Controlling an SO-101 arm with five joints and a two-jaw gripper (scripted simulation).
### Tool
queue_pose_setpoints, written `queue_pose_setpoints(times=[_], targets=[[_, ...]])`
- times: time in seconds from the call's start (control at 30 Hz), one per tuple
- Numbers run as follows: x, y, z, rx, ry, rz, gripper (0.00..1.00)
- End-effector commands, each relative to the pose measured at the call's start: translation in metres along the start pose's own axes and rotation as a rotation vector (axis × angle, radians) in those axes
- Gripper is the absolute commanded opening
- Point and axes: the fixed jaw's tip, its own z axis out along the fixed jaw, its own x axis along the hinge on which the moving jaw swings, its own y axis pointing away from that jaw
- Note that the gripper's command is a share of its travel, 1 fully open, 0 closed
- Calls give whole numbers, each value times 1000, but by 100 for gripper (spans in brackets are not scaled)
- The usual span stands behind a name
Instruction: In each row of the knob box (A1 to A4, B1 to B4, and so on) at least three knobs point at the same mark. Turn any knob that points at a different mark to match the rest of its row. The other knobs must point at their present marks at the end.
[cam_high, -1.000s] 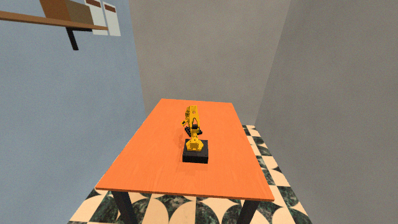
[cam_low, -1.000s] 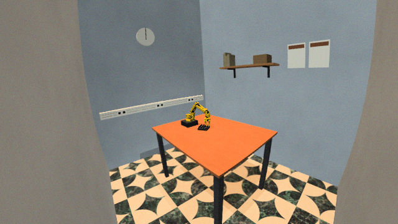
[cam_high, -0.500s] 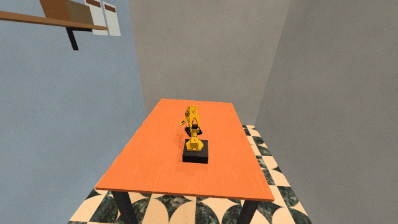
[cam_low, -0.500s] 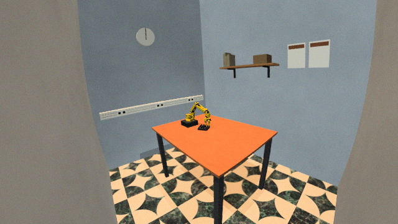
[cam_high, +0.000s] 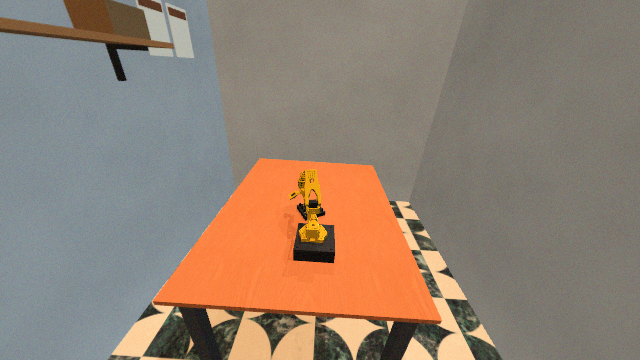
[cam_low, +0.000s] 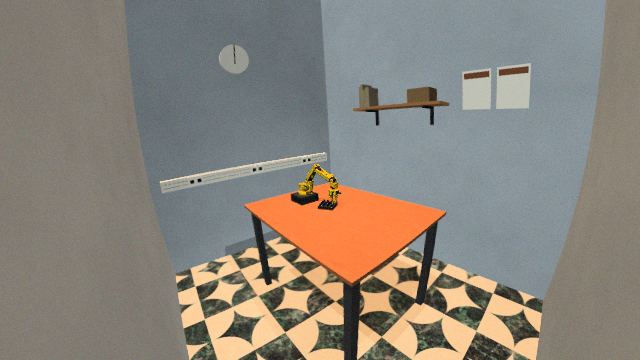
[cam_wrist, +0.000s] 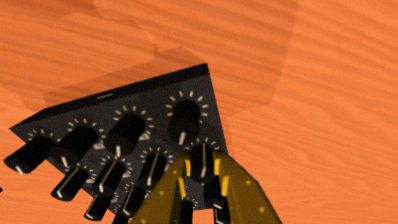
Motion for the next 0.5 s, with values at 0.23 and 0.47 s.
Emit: queue_pose_setpoints(times=[0.23, 0.47], targets=[[-3, 0, 0, -8, -8, 123, 1], [-3, 0, 0, -8, -8, 140, 1]])
